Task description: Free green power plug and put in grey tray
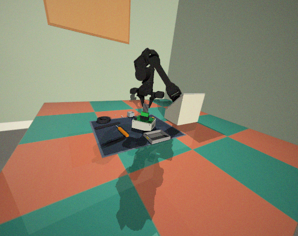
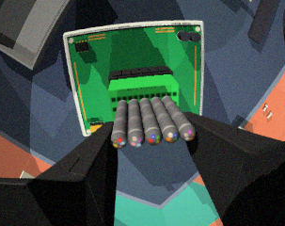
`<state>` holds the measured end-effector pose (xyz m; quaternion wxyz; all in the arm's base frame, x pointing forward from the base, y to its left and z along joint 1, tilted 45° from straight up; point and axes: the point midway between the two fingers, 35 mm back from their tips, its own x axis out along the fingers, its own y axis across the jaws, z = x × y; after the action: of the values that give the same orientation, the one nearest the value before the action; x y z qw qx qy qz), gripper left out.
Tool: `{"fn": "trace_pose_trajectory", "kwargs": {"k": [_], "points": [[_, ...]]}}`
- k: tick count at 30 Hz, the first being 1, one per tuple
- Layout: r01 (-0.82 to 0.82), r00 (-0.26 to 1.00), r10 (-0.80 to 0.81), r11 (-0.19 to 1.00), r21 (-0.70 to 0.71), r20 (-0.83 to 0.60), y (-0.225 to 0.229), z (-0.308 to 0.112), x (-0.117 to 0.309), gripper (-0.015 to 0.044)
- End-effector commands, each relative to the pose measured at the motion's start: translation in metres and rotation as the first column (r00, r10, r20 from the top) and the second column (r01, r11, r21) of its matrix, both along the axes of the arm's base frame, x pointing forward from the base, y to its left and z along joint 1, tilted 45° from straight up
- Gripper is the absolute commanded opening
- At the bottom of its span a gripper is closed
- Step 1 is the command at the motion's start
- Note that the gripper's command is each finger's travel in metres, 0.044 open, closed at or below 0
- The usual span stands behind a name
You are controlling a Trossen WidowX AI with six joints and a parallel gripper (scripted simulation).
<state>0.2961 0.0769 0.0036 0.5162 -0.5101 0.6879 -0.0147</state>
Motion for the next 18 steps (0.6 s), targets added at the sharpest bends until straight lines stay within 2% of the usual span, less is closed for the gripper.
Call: {"fn": "trace_pose_trajectory", "kwargs": {"k": [1,8,18], "points": [[-0.024,1.000,0.024,0.999,0.022,0.011,0.010,0.008,0.000,0.0000],[-0.024,1.000,0.024,0.999,0.021,0.011,-0.005,-0.007,0.002,0.0000],[-0.024,1.000,0.024,0.999,0.021,0.011,-0.005,-0.007,0.002,0.0251]]}}
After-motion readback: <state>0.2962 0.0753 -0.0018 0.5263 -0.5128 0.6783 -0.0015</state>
